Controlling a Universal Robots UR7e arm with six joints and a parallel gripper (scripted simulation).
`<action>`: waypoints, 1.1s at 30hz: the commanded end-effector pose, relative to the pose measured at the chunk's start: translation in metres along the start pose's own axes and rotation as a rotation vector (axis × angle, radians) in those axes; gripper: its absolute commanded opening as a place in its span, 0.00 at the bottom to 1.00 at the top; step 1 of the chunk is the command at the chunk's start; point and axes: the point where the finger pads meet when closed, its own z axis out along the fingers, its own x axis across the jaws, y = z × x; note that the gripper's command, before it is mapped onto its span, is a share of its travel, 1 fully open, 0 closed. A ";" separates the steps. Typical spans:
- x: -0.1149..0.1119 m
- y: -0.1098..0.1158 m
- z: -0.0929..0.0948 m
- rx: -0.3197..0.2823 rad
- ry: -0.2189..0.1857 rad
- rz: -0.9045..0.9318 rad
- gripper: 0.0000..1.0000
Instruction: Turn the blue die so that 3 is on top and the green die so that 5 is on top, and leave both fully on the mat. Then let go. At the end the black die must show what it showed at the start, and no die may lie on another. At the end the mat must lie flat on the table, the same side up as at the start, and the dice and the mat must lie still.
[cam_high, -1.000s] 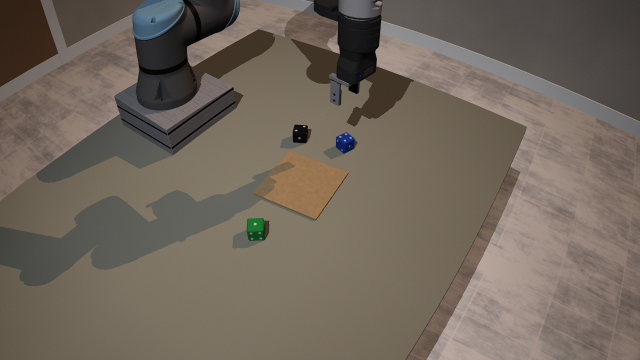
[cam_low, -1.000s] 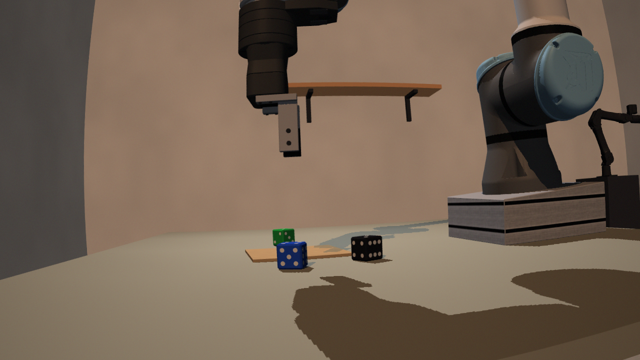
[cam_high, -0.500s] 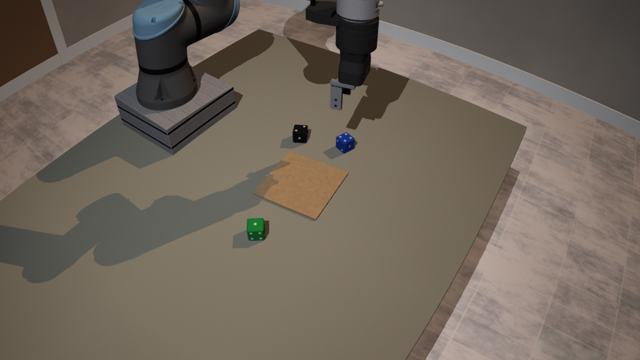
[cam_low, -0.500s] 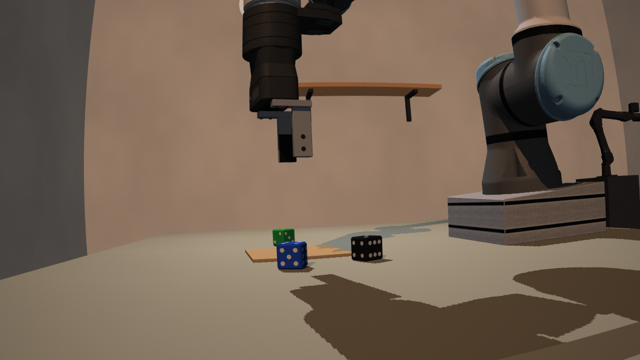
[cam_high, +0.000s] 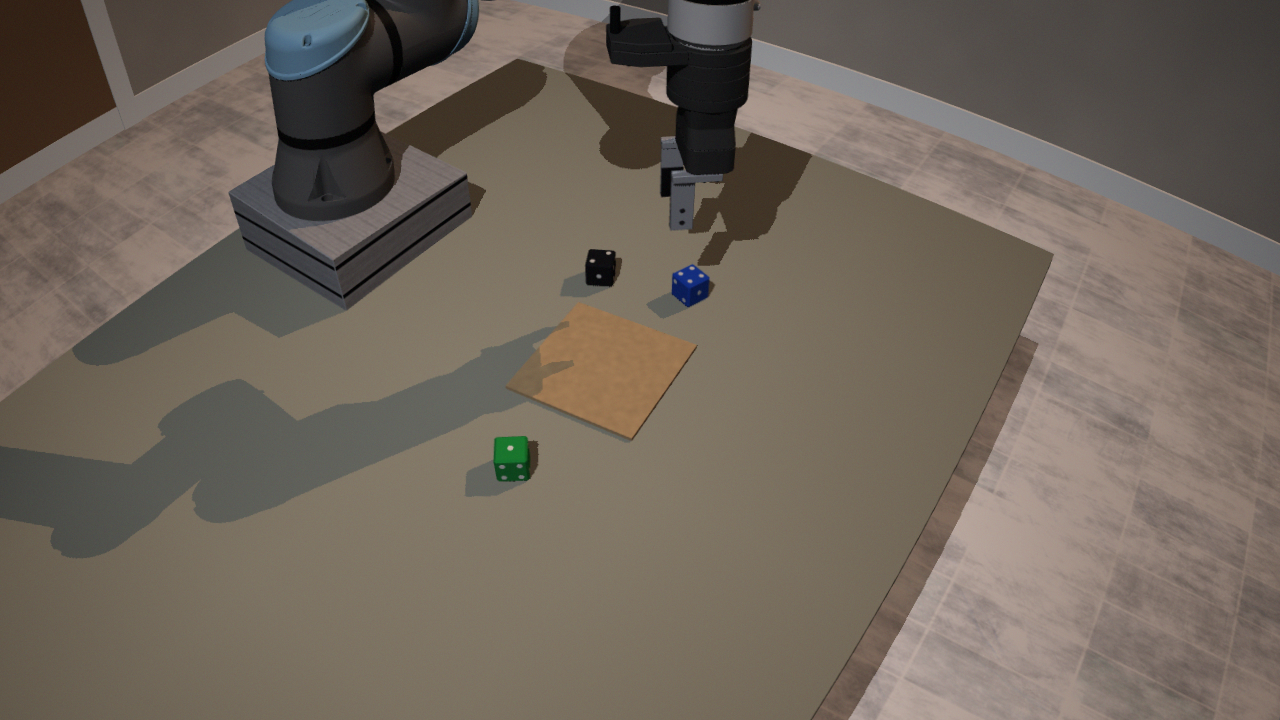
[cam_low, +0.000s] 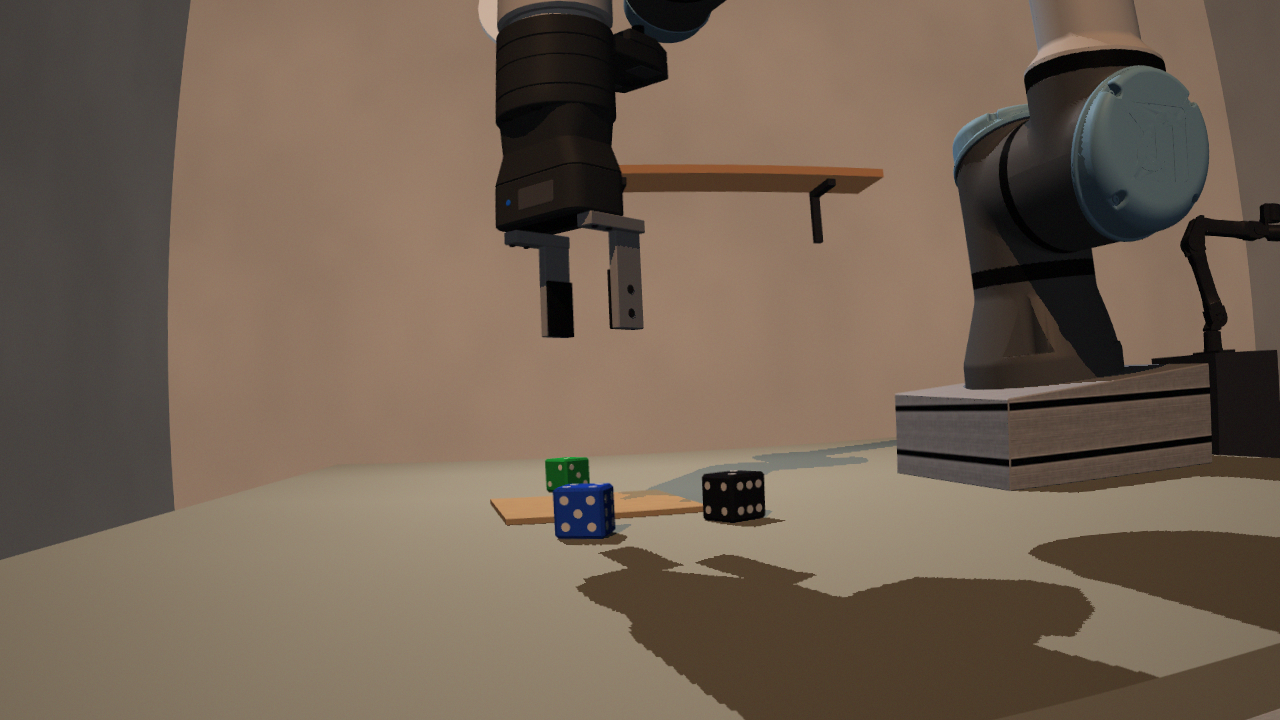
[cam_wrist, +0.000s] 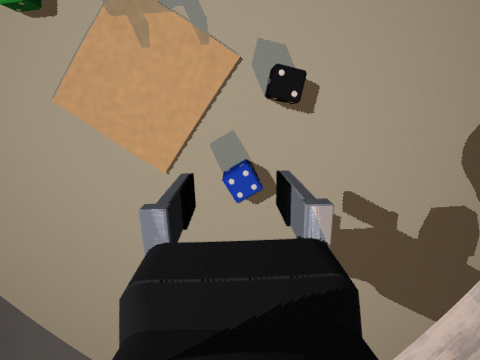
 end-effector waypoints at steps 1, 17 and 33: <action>-0.002 0.000 0.002 -0.001 -0.001 -0.128 1.00; -0.006 0.001 0.011 -0.001 -0.001 -0.712 1.00; -0.006 0.008 0.018 0.000 -0.002 -1.233 1.00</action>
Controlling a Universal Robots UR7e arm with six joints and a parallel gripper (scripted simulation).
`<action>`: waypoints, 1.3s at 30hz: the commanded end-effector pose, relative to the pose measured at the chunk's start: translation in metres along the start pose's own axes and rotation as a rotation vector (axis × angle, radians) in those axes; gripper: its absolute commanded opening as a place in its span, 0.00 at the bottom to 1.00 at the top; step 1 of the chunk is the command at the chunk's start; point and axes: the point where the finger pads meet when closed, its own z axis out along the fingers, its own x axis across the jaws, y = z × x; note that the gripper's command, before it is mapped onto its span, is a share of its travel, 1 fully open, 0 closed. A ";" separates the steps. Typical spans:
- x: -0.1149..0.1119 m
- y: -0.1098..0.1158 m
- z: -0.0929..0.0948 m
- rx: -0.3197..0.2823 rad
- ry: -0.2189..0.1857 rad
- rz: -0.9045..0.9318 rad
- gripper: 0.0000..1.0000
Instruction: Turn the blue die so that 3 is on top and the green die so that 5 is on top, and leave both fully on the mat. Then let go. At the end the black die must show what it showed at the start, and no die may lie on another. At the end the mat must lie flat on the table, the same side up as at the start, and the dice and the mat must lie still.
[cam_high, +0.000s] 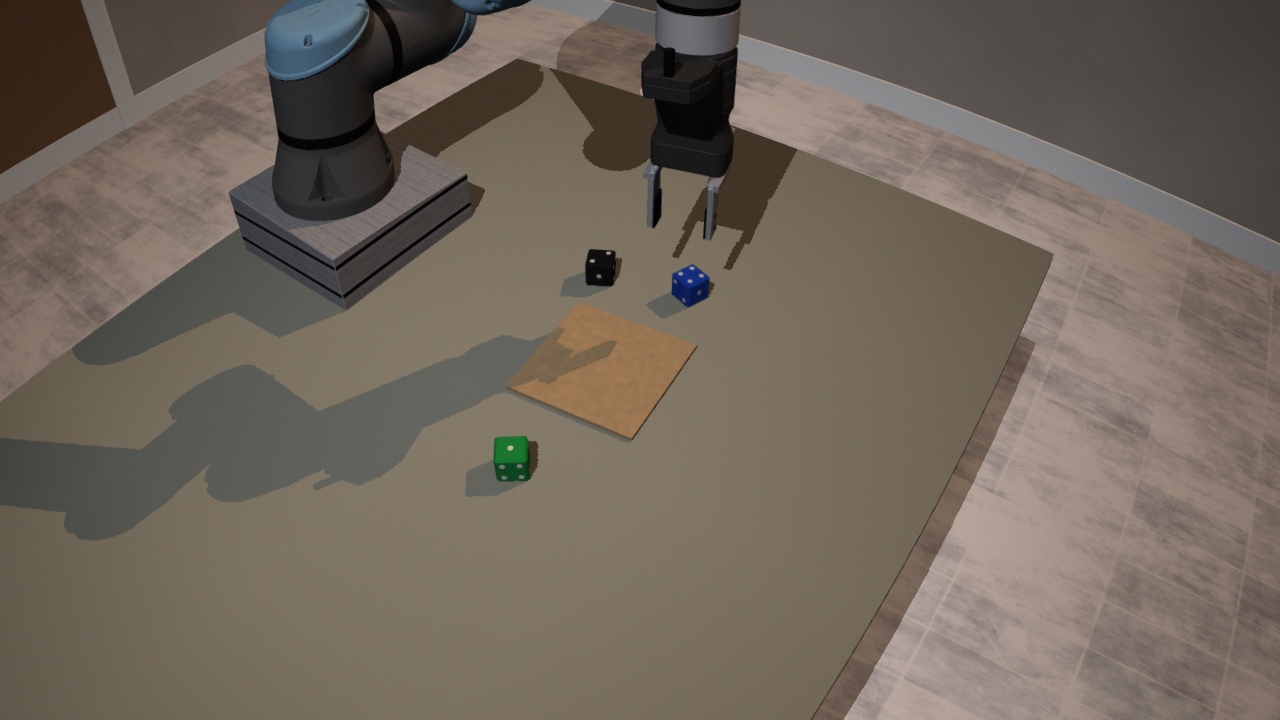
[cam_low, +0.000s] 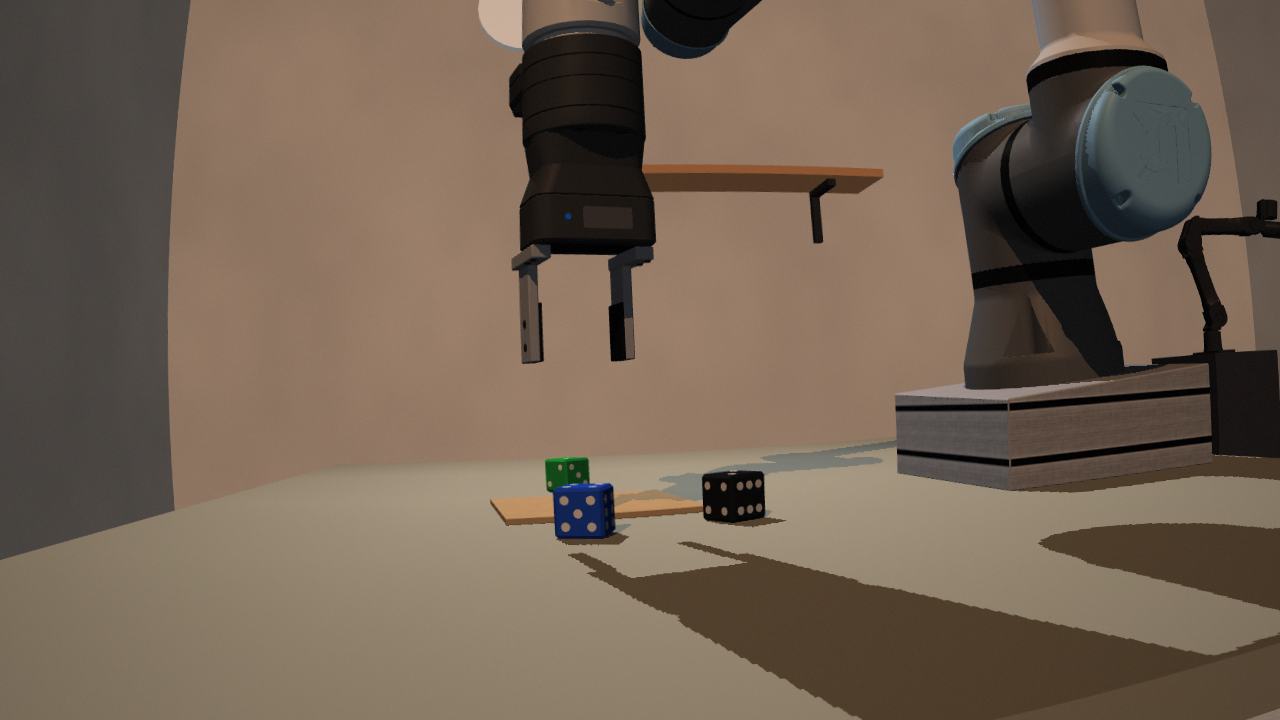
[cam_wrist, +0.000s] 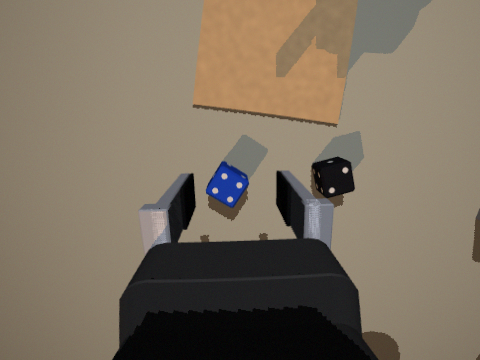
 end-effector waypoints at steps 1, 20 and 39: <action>-0.002 0.002 0.002 0.000 -0.001 -0.173 1.00; -0.006 0.011 0.009 0.001 -0.001 -0.664 1.00; -0.007 0.019 0.013 0.001 -0.001 -0.941 1.00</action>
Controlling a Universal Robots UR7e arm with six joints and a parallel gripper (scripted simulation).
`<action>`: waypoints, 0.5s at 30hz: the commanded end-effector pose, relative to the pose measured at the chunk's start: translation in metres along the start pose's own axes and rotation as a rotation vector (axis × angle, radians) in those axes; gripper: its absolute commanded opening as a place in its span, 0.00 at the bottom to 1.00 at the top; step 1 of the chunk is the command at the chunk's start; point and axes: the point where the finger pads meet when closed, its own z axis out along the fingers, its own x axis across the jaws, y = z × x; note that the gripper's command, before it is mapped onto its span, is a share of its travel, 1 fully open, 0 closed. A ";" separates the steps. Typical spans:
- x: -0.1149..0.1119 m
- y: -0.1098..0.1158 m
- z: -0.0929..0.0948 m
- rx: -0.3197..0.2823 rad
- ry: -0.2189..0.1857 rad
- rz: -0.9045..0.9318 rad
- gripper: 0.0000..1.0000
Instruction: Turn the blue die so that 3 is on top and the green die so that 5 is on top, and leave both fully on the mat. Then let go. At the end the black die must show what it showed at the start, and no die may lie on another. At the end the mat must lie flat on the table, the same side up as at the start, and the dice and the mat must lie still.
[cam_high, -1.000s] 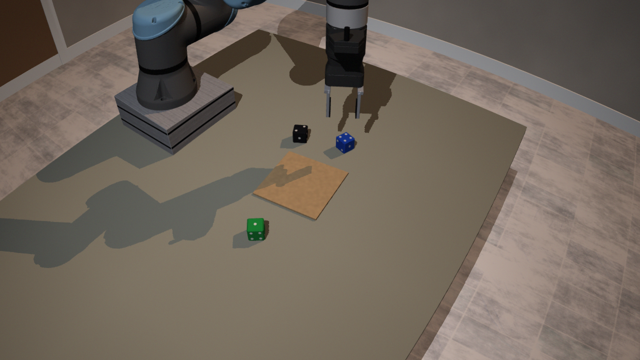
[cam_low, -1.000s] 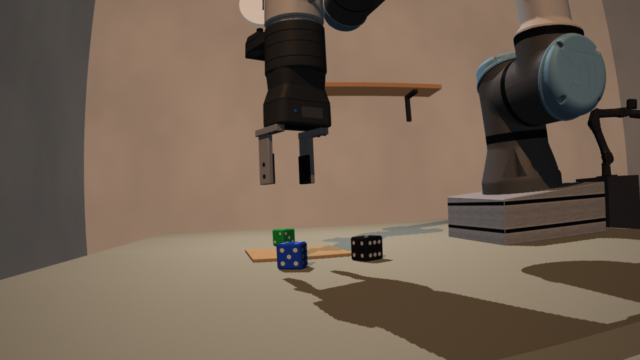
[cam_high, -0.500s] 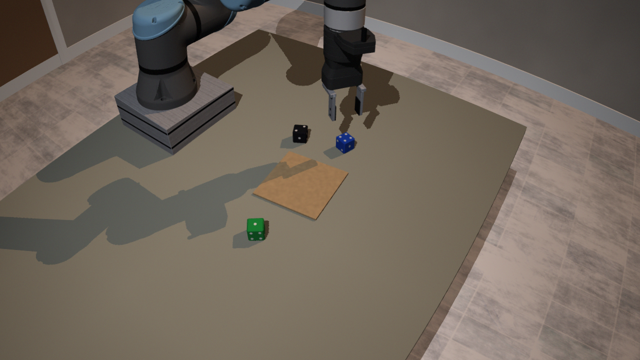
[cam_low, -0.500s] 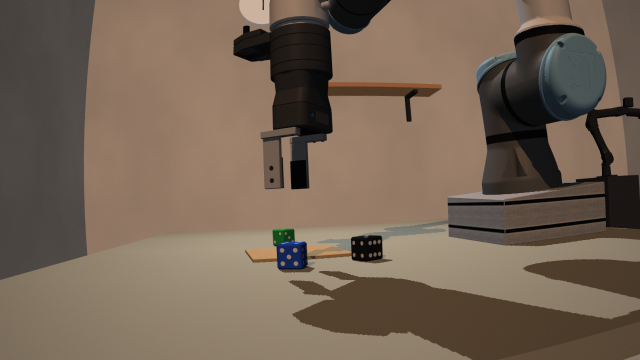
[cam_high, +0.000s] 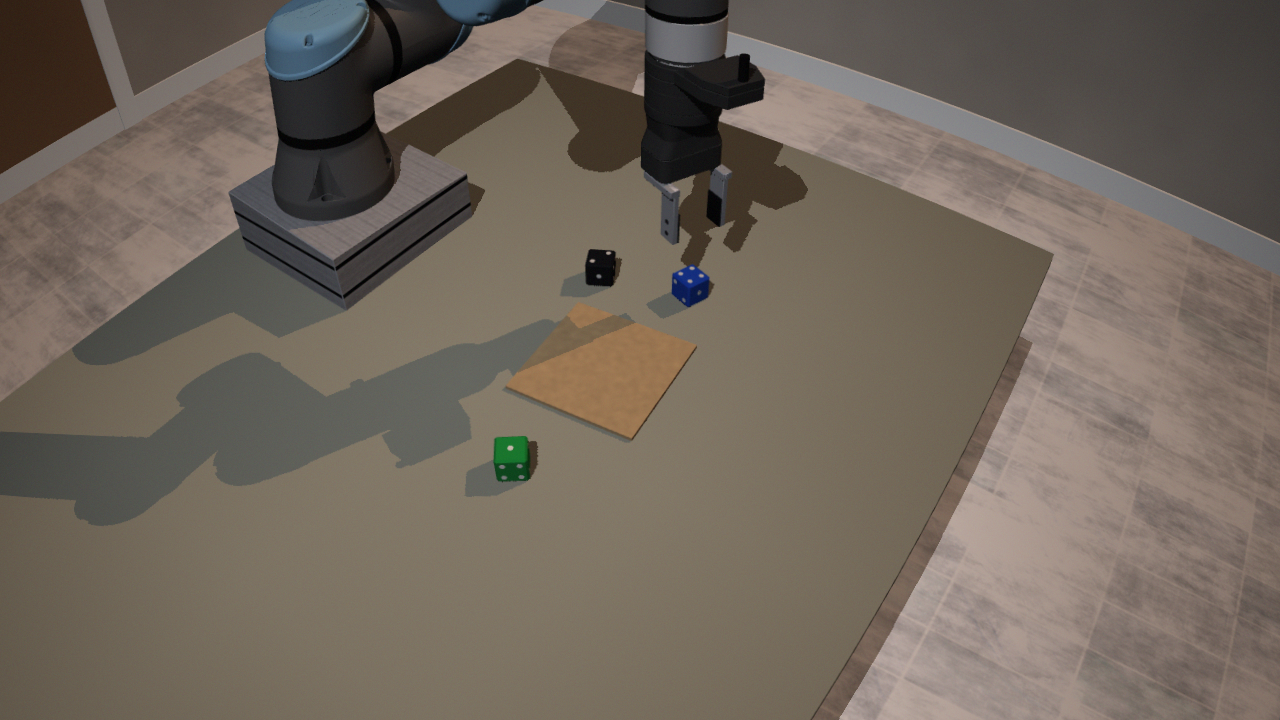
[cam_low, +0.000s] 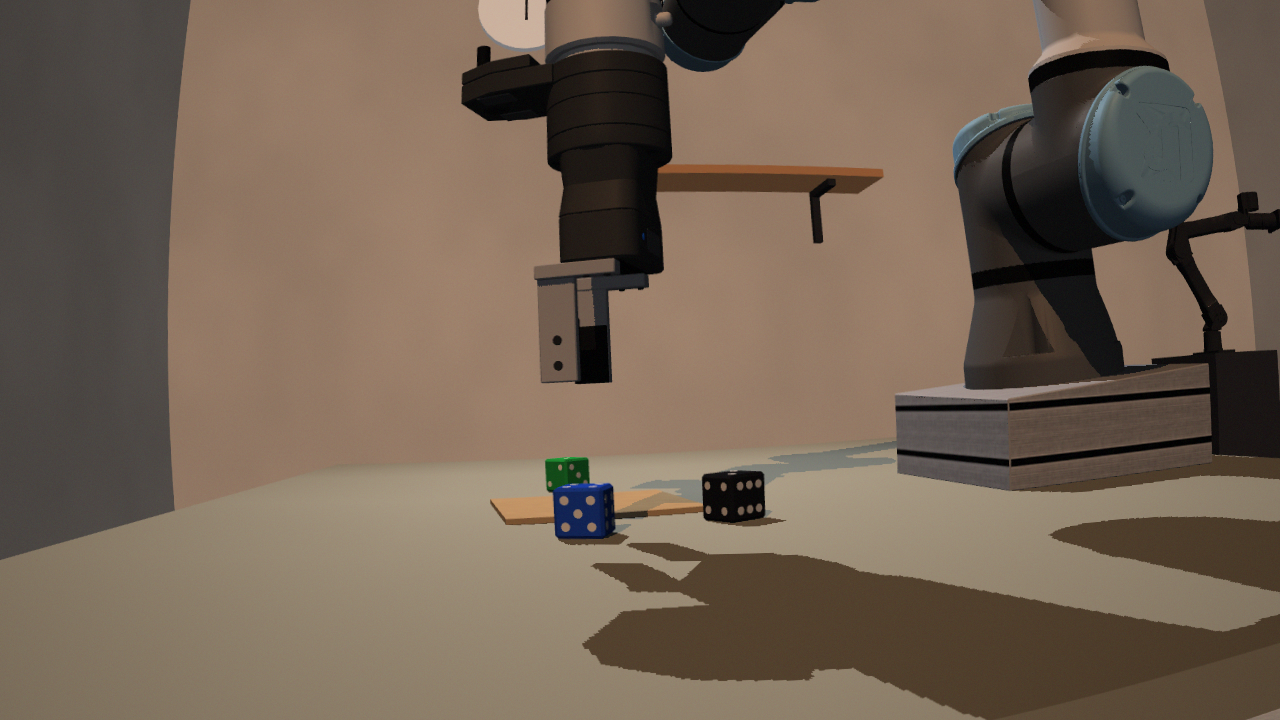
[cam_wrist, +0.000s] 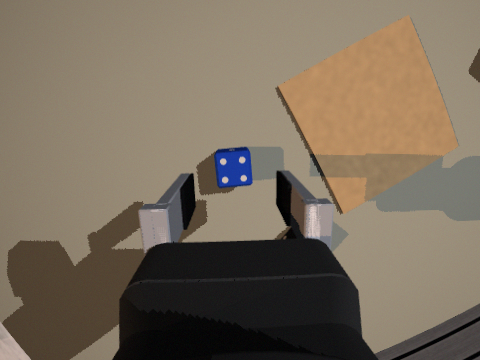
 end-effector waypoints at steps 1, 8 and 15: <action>-0.001 0.000 0.000 0.001 -0.001 -0.031 1.00; -0.002 0.001 0.000 0.001 -0.001 -0.060 1.00; -0.002 0.001 0.000 0.001 -0.001 -0.064 1.00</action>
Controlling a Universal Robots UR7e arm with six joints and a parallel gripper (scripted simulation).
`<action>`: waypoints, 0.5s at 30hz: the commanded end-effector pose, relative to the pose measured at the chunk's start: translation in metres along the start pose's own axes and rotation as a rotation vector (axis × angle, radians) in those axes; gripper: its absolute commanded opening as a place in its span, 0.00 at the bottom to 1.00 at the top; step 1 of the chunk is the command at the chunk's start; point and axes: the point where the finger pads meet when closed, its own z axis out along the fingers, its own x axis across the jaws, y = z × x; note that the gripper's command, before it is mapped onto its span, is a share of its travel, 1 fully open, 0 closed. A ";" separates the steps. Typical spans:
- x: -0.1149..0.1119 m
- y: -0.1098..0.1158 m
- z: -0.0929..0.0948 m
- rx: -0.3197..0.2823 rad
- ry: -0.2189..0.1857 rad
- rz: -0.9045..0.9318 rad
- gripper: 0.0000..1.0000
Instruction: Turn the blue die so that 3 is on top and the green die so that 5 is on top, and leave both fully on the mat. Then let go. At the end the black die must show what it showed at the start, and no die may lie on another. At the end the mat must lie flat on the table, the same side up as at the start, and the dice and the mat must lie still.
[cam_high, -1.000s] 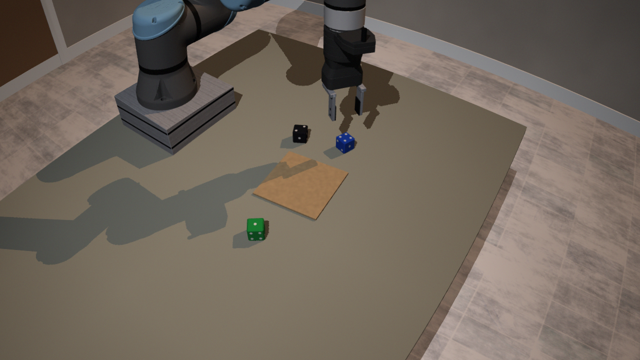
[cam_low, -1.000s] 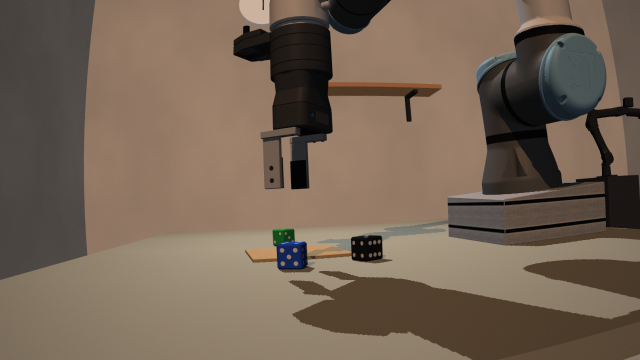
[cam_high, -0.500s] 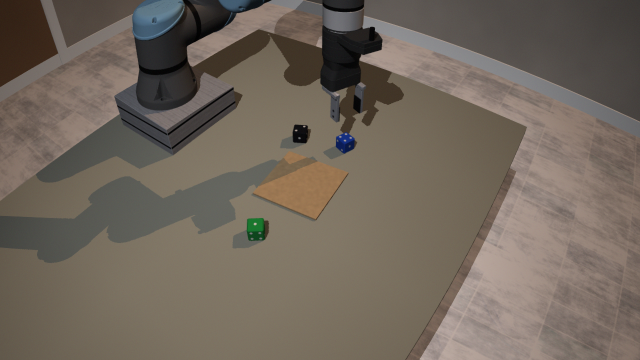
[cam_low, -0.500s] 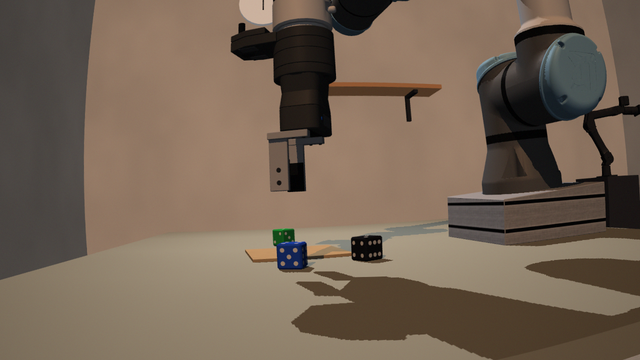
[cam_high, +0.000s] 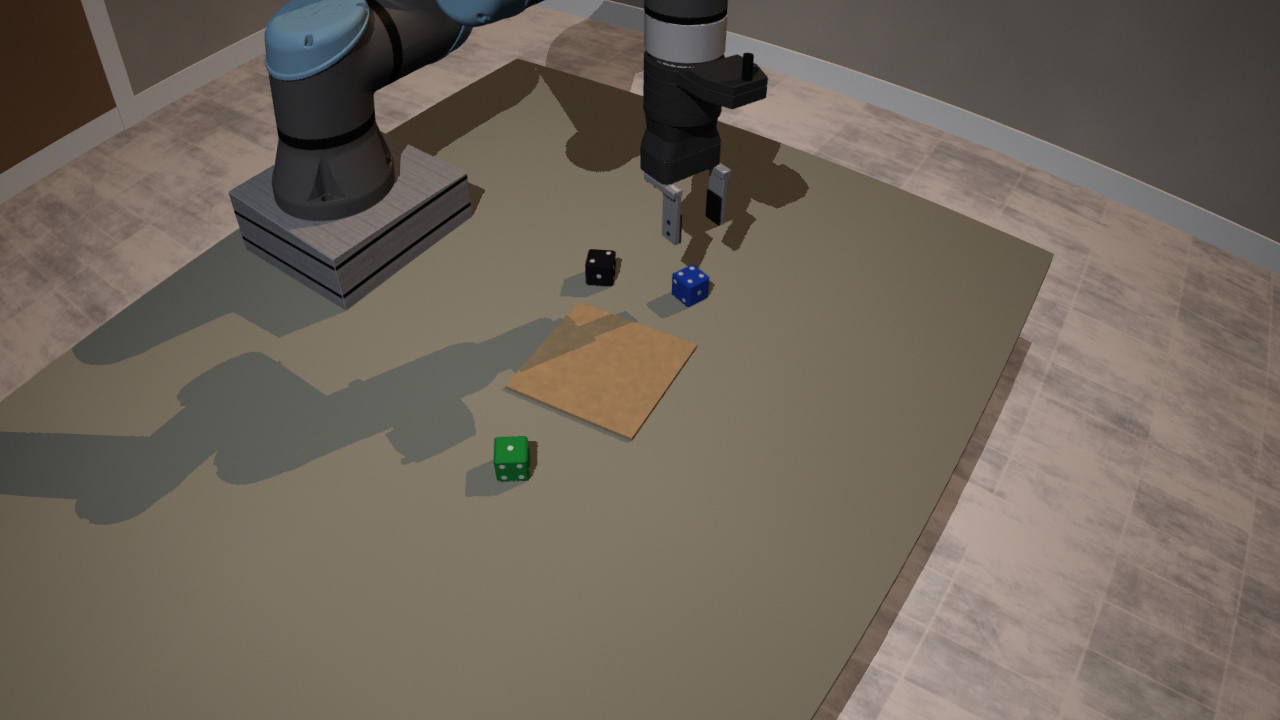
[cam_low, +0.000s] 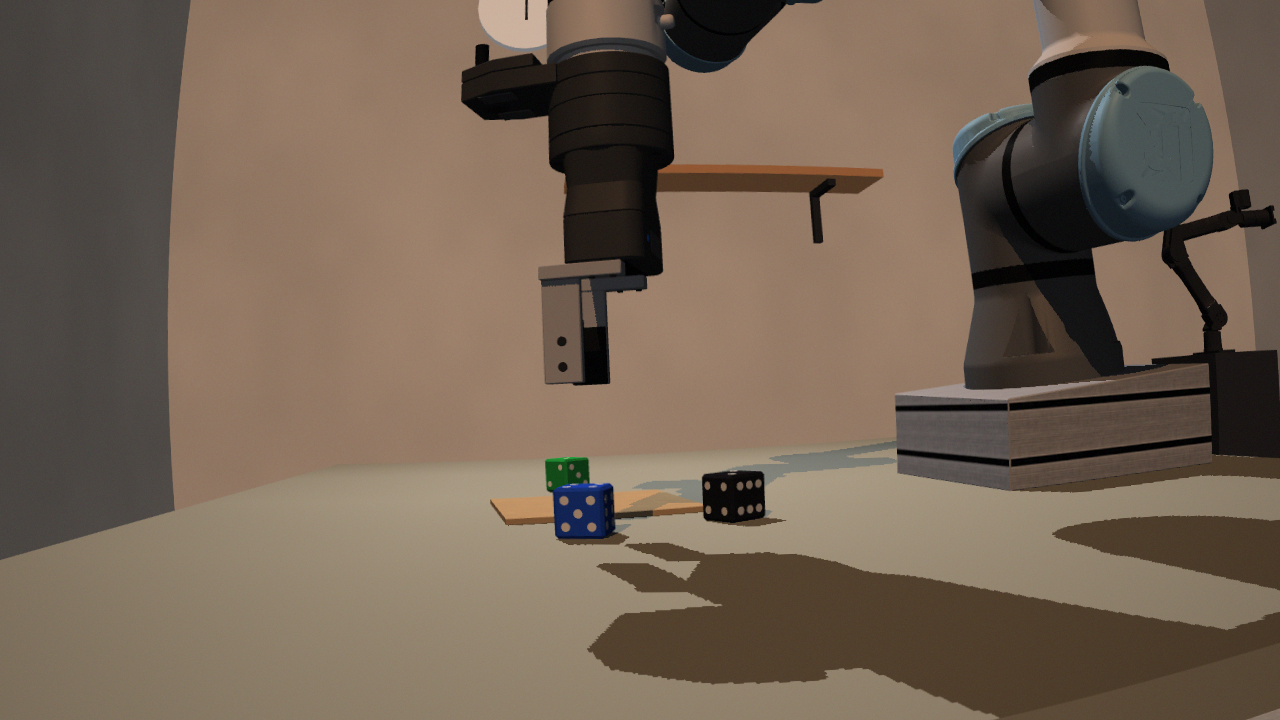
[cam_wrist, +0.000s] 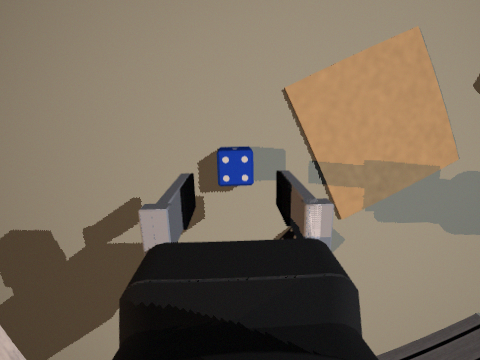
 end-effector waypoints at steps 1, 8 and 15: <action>0.000 0.000 0.000 0.001 -0.001 -0.002 1.00; 0.000 0.000 0.000 0.001 -0.001 -0.002 0.87; 0.000 0.000 0.000 0.001 -0.001 -0.002 0.87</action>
